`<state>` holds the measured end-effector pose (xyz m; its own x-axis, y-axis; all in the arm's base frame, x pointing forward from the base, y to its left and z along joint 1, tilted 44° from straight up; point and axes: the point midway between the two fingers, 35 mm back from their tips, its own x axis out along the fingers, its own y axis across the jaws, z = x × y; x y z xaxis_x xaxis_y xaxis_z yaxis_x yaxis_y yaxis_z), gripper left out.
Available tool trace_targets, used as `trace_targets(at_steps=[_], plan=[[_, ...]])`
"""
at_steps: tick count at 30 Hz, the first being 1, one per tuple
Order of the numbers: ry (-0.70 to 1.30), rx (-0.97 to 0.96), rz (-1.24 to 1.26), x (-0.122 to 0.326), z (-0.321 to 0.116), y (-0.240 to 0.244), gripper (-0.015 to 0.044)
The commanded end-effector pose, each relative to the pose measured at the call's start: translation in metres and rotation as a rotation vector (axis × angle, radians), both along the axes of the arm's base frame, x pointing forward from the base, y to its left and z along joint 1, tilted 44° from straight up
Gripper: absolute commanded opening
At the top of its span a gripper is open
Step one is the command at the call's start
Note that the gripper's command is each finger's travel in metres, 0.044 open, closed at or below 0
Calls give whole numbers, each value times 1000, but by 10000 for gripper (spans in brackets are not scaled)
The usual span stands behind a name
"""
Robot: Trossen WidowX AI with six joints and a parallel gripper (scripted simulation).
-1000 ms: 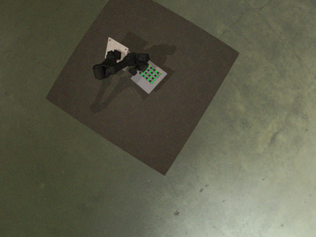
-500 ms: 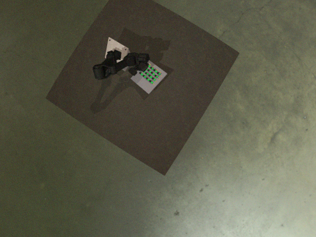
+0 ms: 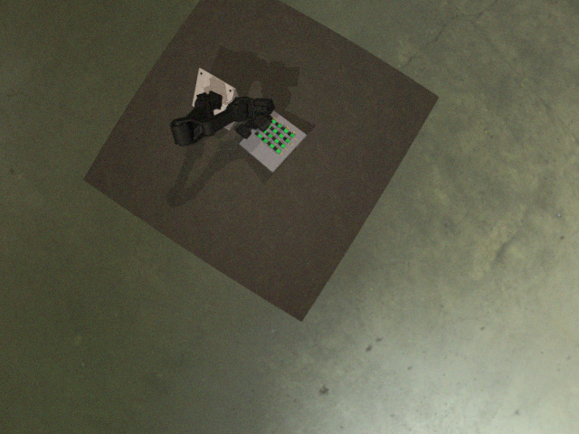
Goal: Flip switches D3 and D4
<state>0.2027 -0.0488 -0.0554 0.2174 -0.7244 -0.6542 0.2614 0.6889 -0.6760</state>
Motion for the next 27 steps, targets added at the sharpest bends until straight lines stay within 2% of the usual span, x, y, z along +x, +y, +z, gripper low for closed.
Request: trace_targets(at_steps=[1,27], plan=[[3,-6,1,-1,0,-1,0],[1,1,0,0,-2,-1,0]])
